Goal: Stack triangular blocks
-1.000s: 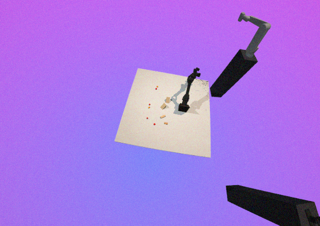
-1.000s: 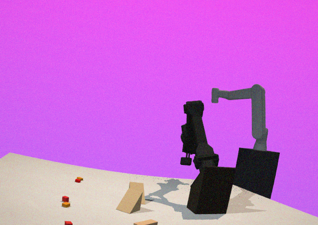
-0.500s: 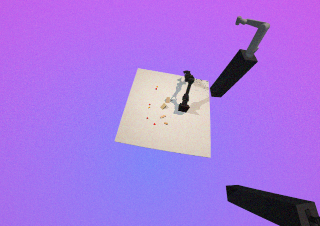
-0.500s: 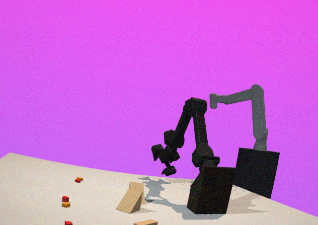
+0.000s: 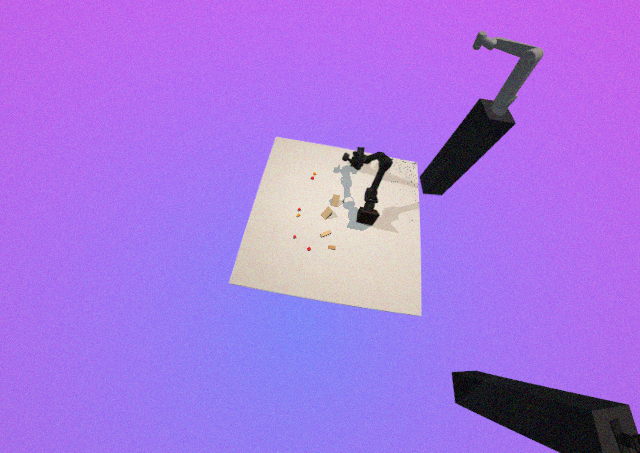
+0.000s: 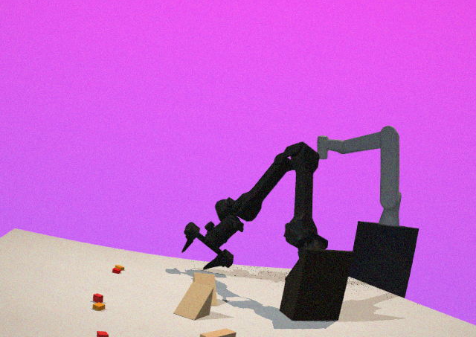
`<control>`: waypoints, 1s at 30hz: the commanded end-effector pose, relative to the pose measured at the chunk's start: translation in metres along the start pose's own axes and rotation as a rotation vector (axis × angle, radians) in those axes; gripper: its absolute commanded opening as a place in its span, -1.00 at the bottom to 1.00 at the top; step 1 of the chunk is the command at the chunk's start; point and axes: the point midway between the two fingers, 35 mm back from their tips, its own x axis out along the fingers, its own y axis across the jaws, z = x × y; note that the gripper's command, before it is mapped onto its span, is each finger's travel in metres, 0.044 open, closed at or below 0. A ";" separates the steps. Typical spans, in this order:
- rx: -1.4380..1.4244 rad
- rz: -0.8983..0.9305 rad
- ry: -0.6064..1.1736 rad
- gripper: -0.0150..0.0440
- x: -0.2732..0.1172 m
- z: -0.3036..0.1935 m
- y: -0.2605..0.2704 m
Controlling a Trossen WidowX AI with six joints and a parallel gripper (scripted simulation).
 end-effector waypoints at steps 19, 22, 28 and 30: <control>-1.568 0.850 0.501 1.00 -0.131 -0.307 0.065; -1.777 1.032 0.492 1.00 -0.161 -0.338 0.056; -1.975 1.227 0.461 1.00 -0.190 -0.364 0.043; -1.975 1.227 0.461 1.00 -0.190 -0.364 0.043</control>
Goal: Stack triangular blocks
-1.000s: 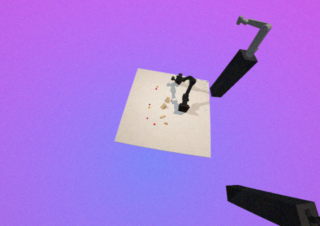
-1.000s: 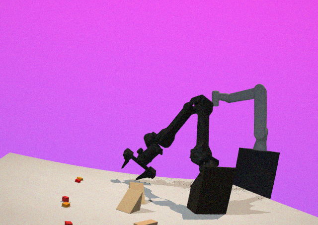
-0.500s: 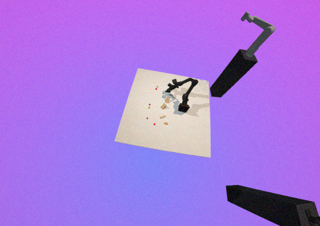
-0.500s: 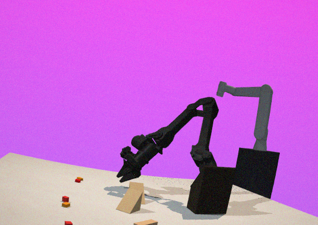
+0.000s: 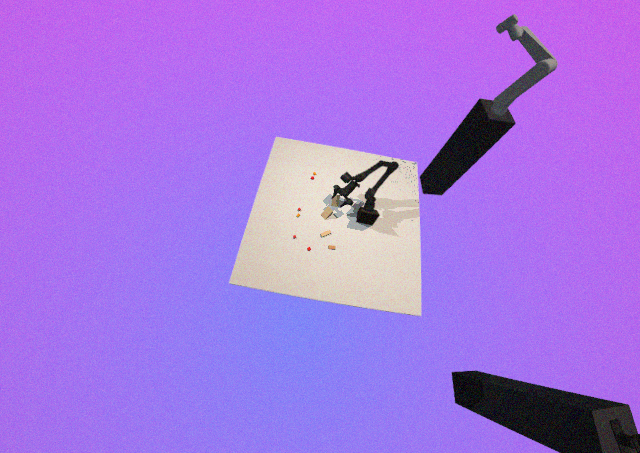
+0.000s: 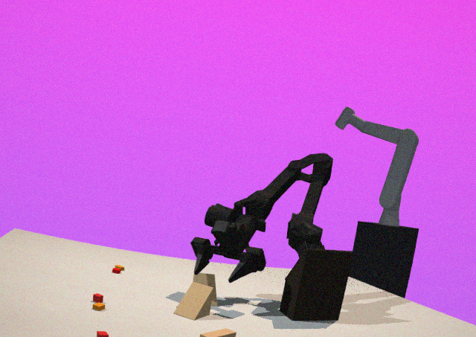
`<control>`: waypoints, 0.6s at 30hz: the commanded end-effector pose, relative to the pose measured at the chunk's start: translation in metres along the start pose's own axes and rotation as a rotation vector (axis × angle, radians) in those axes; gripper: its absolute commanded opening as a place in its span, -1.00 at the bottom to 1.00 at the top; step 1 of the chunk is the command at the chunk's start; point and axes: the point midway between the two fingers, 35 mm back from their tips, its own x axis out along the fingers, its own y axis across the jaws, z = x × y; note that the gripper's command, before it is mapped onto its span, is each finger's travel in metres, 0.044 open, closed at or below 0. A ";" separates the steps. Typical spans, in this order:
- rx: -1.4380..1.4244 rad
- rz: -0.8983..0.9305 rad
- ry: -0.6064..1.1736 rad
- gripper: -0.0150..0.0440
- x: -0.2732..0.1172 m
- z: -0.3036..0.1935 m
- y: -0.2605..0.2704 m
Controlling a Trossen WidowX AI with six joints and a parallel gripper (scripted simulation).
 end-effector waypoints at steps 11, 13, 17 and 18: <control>-0.058 0.014 -0.005 1.00 0.011 0.002 0.004; -0.058 0.014 -0.005 1.00 0.014 0.002 0.003; -0.056 0.017 -0.004 1.00 0.020 0.003 0.003; -0.055 0.018 -0.004 1.00 0.021 0.003 0.003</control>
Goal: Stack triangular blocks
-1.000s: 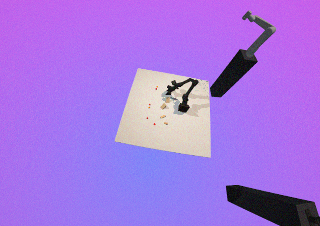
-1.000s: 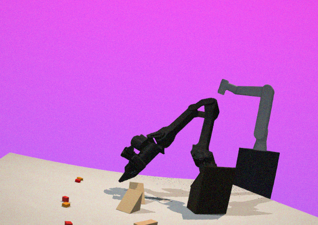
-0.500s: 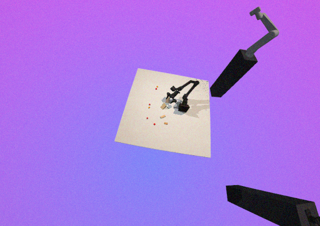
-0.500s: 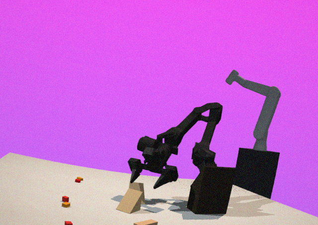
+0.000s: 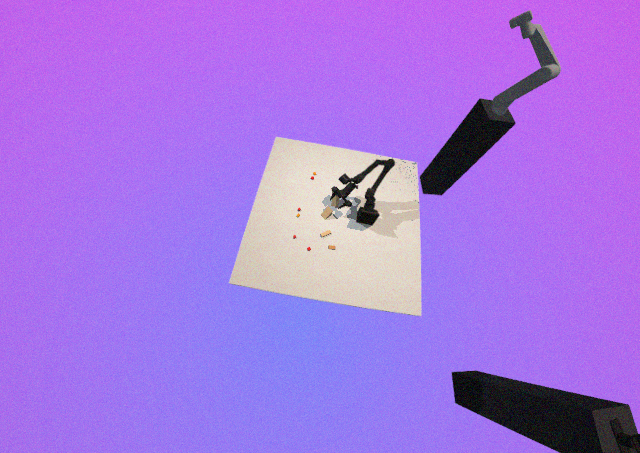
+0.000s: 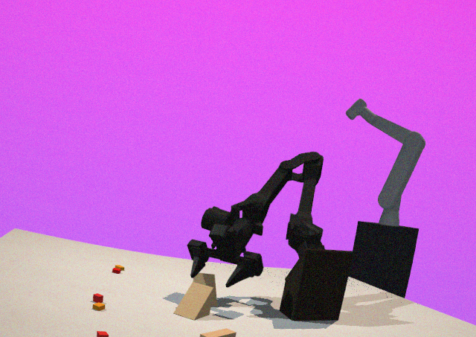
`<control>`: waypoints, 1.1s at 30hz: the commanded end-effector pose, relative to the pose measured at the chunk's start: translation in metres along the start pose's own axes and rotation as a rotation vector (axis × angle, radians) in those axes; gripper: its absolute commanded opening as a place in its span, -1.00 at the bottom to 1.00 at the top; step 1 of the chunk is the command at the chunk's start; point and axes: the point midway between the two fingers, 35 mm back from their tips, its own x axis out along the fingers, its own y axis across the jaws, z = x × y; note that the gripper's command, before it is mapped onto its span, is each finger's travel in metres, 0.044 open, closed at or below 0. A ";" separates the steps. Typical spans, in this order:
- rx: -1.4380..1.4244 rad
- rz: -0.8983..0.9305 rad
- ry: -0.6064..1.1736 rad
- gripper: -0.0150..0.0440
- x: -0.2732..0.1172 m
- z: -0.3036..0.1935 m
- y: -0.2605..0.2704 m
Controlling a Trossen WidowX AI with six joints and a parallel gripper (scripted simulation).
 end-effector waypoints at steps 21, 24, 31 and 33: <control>0.001 0.007 0.002 1.00 0.038 0.002 -0.002; 0.001 0.006 0.002 1.00 0.043 0.002 -0.001; 0.000 0.005 0.001 1.00 0.055 0.003 0.000; 0.000 0.005 0.001 1.00 0.058 0.003 0.001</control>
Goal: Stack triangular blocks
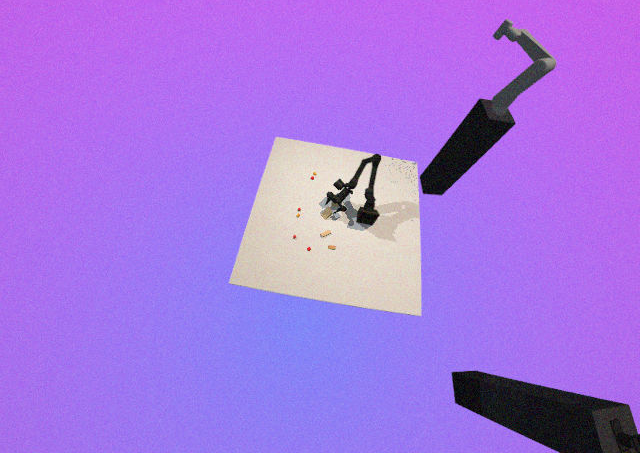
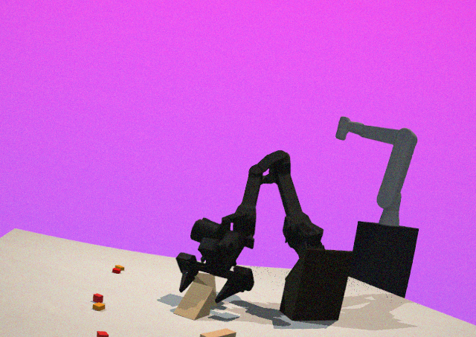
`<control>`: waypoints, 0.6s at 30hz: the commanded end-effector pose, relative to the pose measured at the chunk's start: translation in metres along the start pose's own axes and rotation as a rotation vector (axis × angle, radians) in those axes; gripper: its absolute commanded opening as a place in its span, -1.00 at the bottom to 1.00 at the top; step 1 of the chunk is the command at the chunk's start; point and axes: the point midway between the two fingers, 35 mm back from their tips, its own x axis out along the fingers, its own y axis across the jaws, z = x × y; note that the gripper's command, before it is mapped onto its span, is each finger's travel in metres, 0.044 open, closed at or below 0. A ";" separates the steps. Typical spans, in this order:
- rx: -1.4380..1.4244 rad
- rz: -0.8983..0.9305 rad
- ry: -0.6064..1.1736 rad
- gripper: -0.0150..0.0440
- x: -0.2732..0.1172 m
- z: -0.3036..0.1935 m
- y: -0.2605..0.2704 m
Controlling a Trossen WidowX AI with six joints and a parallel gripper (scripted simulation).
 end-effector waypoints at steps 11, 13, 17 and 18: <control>0.005 -0.003 0.004 1.00 0.022 0.000 0.004; 0.005 -0.003 0.004 1.00 0.026 0.000 0.005; 0.005 -0.004 0.004 1.00 0.032 0.000 0.007; 0.005 -0.004 0.004 1.00 0.033 0.000 0.008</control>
